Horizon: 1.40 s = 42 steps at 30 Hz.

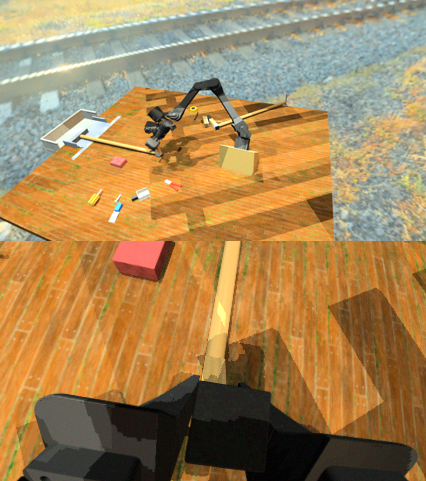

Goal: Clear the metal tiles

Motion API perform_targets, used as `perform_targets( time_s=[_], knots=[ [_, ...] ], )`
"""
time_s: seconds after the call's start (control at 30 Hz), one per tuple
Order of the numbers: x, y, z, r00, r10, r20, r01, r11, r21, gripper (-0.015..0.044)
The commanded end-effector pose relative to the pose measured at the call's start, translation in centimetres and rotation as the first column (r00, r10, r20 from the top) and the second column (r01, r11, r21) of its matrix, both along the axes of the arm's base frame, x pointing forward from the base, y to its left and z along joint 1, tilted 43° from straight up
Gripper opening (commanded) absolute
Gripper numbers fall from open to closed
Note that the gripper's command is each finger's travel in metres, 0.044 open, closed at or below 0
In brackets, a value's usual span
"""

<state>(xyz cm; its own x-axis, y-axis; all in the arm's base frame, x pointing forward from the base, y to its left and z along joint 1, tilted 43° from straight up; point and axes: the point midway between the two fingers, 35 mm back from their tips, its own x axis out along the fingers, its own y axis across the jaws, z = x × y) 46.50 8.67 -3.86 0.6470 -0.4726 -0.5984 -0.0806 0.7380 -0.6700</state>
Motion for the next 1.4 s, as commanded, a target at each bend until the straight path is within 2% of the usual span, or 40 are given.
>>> perform_targets(
  time_s=[0.0,1.37],
  knots=[
    [0.8,0.4,0.4,1.0,0.009,0.009,-0.009,1.0,0.007,0.0],
    [5.6,0.6,0.6,1.0,0.009,0.013,-0.009,1.0,0.006,0.0]
  ],
)
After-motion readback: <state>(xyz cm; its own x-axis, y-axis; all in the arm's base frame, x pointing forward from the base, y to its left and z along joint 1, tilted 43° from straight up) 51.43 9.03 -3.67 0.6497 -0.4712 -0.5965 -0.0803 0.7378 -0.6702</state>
